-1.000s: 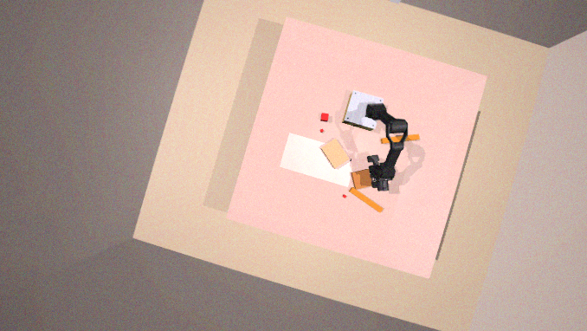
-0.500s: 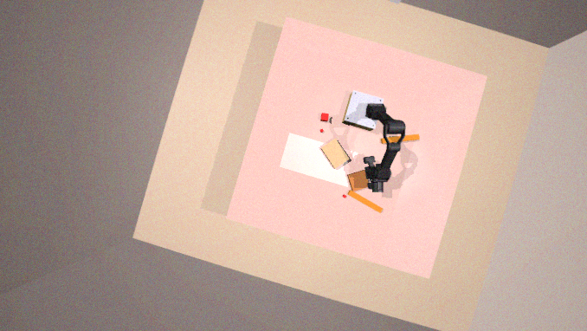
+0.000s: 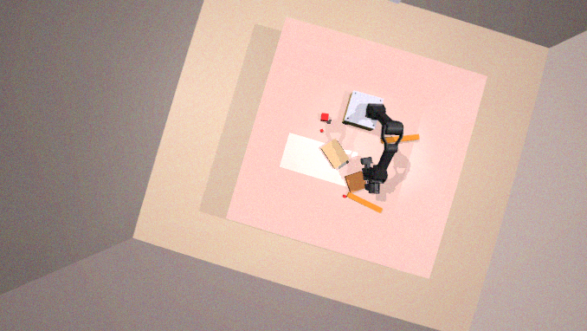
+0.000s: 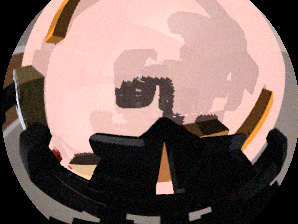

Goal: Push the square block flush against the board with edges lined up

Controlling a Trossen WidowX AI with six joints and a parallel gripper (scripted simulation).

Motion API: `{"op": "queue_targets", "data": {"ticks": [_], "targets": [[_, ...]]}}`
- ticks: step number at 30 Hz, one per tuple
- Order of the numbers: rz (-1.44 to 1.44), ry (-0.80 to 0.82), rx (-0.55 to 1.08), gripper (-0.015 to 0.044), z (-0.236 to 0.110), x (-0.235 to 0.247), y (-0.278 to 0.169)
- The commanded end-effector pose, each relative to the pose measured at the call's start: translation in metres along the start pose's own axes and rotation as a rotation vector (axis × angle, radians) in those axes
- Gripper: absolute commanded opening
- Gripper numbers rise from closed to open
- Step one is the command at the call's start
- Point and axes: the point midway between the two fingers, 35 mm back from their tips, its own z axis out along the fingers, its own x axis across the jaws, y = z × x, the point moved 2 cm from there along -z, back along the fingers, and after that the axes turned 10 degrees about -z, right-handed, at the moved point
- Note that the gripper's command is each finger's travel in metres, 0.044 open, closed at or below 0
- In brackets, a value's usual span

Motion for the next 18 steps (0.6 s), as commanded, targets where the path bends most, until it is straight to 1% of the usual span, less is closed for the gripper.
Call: {"op": "queue_targets", "data": {"ticks": [1,18], "targets": [[-0.001,0.01,0.001,0.0,0.004,0.0,0.003],[-0.001,0.009,-0.001,0.0,0.004,-0.006,0.031]]}}
